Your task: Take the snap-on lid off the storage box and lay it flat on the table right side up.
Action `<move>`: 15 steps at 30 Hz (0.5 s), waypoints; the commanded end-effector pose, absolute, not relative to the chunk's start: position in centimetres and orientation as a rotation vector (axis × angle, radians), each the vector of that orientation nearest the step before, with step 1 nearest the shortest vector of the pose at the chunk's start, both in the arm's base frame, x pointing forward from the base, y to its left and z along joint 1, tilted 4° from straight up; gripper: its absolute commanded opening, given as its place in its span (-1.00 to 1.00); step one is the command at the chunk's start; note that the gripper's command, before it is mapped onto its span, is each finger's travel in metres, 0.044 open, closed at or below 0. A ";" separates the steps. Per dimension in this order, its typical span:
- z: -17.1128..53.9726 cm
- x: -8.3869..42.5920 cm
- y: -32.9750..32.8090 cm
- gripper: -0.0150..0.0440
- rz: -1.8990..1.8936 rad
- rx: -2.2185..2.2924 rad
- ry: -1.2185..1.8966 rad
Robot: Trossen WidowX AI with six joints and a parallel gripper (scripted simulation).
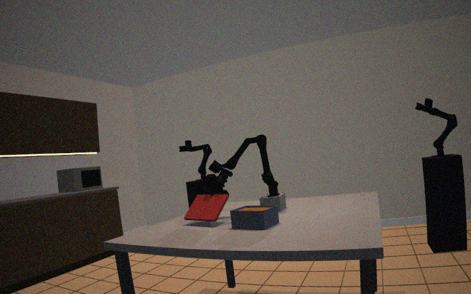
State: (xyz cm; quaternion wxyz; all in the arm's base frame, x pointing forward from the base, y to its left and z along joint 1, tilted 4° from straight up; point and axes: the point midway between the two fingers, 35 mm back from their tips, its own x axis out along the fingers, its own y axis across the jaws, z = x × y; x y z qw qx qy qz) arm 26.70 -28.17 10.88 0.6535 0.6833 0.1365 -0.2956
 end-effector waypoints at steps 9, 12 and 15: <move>10.0 26.8 -28.3 -0.49 -0.669 1.550 0.305; 9.8 26.8 -28.3 -0.49 -0.669 1.550 0.305; 9.5 26.8 -28.3 -0.49 -0.669 1.550 0.305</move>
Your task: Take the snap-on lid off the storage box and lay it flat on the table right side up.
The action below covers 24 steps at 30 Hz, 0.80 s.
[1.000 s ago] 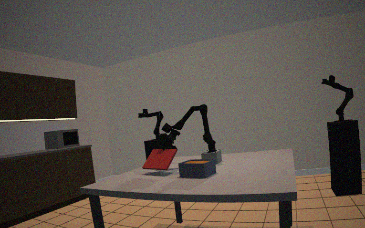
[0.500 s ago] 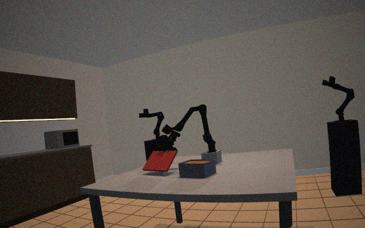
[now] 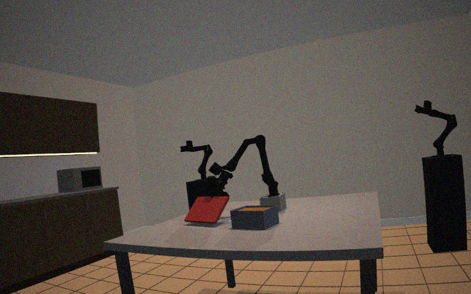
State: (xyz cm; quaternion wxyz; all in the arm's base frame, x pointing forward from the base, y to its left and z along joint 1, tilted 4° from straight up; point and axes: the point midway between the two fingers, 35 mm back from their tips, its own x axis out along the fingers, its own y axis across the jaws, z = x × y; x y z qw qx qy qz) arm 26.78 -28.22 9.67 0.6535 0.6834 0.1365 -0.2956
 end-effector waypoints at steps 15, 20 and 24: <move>8.3 26.9 -28.3 -0.49 -0.669 1.550 0.305; 7.9 26.9 -28.3 -0.49 -0.669 1.550 0.305; 7.6 27.0 -28.4 -0.49 -0.669 1.551 0.305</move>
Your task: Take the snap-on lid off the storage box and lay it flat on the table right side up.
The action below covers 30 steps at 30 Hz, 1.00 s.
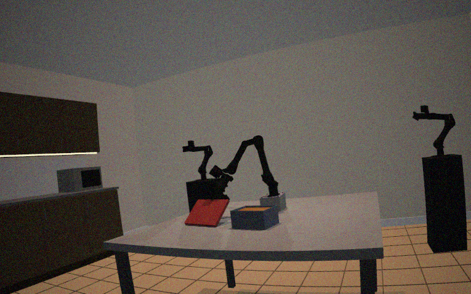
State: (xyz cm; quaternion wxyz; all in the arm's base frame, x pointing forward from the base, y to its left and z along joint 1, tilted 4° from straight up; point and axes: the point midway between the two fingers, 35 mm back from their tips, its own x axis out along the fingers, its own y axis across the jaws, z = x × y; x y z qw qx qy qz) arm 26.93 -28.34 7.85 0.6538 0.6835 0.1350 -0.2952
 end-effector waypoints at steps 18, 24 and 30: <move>6.2 27.1 -28.4 -0.49 -0.669 1.551 0.305; 5.7 27.1 -28.4 -0.49 -0.669 1.551 0.305; 5.2 27.1 -28.5 -0.49 -0.669 1.551 0.305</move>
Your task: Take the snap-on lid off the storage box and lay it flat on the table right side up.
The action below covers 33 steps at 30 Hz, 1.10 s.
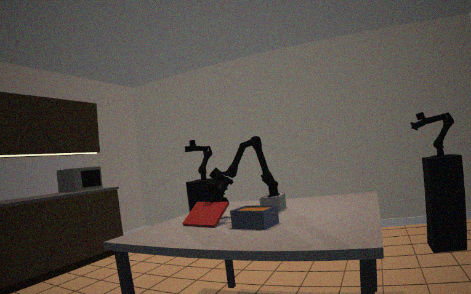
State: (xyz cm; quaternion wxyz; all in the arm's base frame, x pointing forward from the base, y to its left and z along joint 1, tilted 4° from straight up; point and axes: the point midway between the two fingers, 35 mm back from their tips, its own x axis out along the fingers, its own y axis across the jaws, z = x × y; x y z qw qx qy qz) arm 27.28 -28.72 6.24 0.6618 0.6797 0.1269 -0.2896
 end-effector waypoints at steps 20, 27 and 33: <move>3.6 27.2 -28.5 -0.49 -0.670 1.551 0.305; 3.0 27.3 -28.5 -0.49 -0.670 1.551 0.305; 2.5 27.3 -28.6 -0.49 -0.670 1.551 0.305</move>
